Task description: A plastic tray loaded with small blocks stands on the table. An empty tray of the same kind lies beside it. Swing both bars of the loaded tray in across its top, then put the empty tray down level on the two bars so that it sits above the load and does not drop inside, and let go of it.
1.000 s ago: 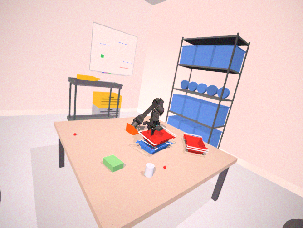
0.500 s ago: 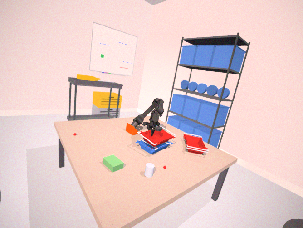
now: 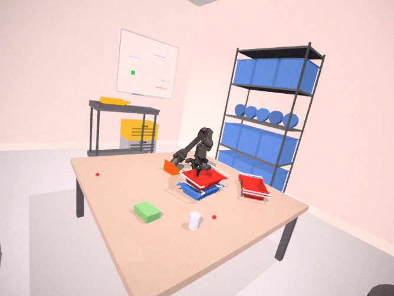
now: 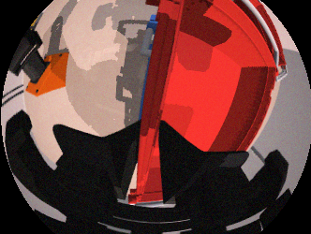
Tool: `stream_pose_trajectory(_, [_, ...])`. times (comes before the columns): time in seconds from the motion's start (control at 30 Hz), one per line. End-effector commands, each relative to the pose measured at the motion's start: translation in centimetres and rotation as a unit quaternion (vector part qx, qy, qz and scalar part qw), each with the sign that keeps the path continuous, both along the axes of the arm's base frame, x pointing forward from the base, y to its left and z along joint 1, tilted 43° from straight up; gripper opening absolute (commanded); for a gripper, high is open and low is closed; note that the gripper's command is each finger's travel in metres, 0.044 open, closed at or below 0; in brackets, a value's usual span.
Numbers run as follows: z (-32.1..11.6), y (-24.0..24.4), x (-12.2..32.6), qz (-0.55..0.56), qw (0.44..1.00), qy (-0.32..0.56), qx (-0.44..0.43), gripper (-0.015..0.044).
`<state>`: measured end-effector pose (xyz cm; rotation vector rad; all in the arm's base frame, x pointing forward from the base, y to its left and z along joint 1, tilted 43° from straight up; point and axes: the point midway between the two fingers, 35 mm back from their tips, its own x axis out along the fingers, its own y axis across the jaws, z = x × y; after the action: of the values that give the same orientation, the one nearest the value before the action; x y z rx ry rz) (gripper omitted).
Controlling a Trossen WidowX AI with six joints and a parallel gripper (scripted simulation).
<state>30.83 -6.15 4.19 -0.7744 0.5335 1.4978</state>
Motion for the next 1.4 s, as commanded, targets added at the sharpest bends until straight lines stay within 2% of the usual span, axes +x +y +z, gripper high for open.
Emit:
stream_pose_trajectory(0.0, [-0.8,0.3,-0.6,0.005,1.0,0.021,-0.003,0.0])
stream_pose_trajectory(1.0, [-0.8,0.3,-0.6,0.005,1.0,0.021,-0.003,0.0])
stream_pose_trajectory(1.03, [-0.1,0.0,0.0,0.001,1.0,0.001,0.0,0.0])
stream_pose_trajectory(1.37, [-1.5,0.6,-0.8,0.005,1.0,0.021,-0.003,0.0])
